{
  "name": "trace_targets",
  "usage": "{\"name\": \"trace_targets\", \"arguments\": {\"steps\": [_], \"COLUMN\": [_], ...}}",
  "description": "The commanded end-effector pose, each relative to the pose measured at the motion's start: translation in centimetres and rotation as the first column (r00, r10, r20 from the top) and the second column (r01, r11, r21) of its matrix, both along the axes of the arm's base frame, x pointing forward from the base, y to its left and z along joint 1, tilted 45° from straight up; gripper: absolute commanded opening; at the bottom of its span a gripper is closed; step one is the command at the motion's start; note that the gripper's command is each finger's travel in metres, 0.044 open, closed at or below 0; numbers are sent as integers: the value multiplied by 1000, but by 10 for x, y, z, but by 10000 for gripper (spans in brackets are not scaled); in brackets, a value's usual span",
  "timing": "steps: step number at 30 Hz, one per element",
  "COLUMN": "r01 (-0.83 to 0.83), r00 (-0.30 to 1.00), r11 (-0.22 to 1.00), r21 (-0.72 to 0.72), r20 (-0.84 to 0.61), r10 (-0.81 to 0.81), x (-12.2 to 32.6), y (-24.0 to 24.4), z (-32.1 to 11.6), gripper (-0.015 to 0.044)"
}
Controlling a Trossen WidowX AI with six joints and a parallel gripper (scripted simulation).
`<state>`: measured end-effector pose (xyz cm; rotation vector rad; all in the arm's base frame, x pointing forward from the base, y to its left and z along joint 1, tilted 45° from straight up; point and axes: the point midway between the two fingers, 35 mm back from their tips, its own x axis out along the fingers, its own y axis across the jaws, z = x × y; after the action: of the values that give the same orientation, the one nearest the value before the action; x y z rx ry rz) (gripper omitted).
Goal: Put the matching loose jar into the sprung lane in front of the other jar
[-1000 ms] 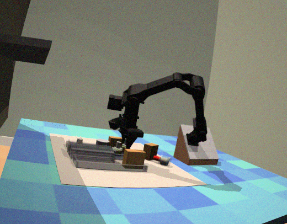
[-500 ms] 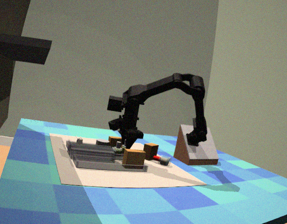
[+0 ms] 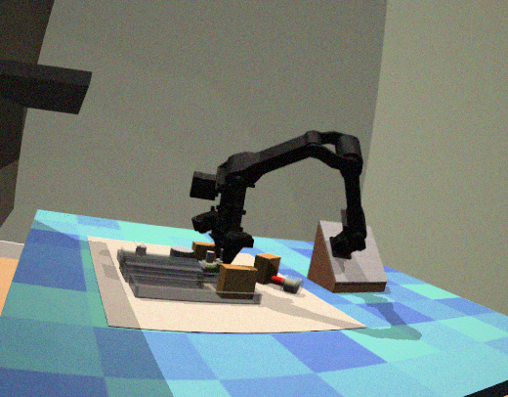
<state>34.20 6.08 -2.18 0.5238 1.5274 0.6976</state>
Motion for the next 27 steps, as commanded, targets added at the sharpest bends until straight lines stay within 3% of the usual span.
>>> {"name": "trace_targets", "arguments": {"steps": [1,27], "r01": [5,5], "r00": [1000,1000], "r11": [1000,1000], "r21": [10,11], "r20": [21,21], "r10": [-5,-5], "x": [5,3], "y": [3,8], "z": [1,-4], "gripper": [0,0]}}
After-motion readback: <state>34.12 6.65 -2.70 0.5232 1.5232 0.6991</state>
